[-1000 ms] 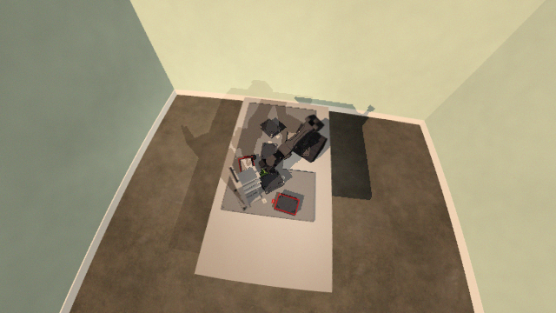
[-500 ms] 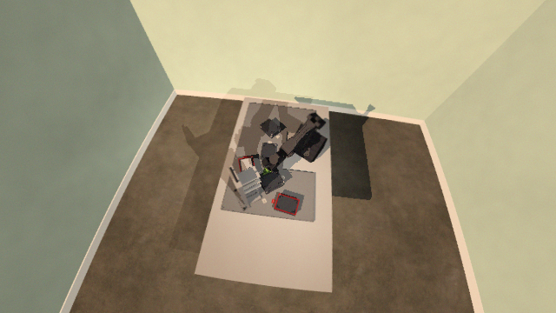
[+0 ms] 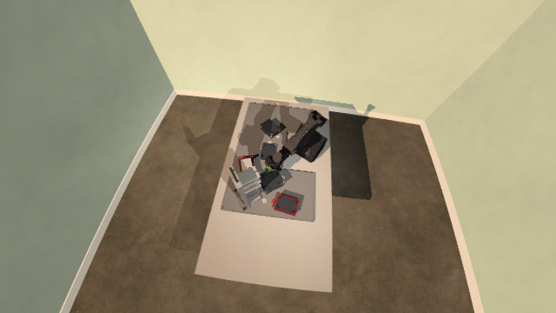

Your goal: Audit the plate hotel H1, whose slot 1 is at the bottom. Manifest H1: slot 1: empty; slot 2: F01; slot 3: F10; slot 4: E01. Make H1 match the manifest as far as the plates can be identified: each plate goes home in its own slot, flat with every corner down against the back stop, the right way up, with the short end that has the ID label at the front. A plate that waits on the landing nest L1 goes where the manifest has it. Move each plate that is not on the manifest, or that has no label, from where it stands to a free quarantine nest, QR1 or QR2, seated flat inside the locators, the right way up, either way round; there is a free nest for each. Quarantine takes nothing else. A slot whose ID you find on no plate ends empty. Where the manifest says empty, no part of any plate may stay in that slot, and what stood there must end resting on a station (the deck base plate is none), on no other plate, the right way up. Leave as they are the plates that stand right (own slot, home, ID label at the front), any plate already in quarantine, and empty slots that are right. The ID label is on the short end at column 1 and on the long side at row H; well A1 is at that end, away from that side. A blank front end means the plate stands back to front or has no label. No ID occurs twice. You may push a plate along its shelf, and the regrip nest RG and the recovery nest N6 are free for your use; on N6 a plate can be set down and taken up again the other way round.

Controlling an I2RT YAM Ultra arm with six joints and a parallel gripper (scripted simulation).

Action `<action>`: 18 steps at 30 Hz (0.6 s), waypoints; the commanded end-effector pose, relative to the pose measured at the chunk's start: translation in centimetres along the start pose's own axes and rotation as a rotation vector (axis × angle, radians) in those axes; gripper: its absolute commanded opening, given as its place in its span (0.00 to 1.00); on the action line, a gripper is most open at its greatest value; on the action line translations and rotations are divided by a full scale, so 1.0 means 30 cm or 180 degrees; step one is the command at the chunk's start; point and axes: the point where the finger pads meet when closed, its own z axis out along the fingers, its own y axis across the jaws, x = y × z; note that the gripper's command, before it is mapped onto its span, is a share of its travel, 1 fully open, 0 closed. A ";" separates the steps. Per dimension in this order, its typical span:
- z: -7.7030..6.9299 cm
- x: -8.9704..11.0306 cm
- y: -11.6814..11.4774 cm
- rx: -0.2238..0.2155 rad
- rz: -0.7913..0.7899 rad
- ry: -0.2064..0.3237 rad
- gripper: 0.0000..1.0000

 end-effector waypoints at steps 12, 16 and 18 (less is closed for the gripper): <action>-0.071 0.058 -0.008 0.0031 0.0020 -0.0026 0.00; -0.082 0.057 -0.006 0.0026 0.0023 -0.0045 0.00; -0.086 0.074 -0.008 0.0031 0.0020 -0.0026 0.00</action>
